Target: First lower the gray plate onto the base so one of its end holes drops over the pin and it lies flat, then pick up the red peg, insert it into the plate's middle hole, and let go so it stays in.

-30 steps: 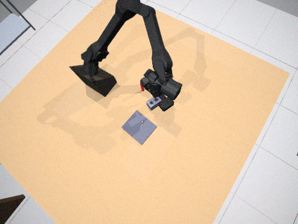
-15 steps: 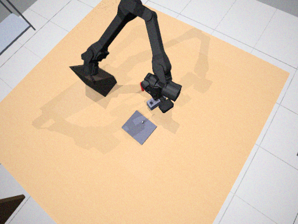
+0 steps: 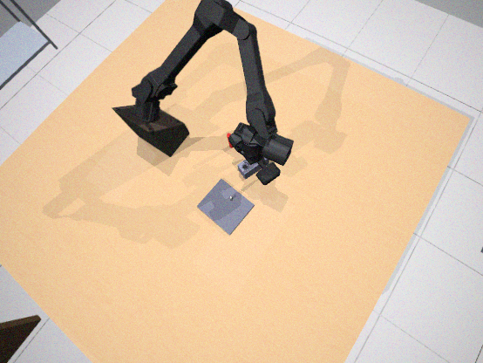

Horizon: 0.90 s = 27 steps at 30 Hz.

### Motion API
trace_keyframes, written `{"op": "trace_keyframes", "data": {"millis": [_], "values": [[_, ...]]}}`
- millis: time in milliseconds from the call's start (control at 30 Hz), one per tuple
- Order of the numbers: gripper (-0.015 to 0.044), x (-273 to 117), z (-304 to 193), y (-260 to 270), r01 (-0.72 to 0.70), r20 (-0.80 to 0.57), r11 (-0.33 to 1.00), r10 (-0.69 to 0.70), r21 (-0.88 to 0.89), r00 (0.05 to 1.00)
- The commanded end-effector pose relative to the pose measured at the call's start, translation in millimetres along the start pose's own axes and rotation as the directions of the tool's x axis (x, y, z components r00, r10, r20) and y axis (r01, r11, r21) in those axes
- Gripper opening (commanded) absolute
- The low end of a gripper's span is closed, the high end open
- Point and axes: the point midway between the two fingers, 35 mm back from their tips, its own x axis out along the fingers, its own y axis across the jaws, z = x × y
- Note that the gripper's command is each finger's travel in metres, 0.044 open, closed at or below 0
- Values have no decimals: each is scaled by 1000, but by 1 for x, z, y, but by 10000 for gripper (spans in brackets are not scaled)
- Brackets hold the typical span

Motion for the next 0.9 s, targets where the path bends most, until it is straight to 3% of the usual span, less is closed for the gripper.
{"op": "trace_keyframes", "data": {"millis": [0, 200, 433, 567, 867], "values": [[309, 3, -2, 2, -8, 3, 1000, 8, 11, 1000], [151, 3, -2, 2, -8, 3, 1000, 8, 11, 1000], [105, 3, -2, 2, -8, 3, 1000, 8, 11, 1000], [0, -1, -2, 1, -7, 1, 1000, 7, 11, 1000], [0, -28, -5, -4, -4, -6, 1000, 4, 11, 1000]]}}
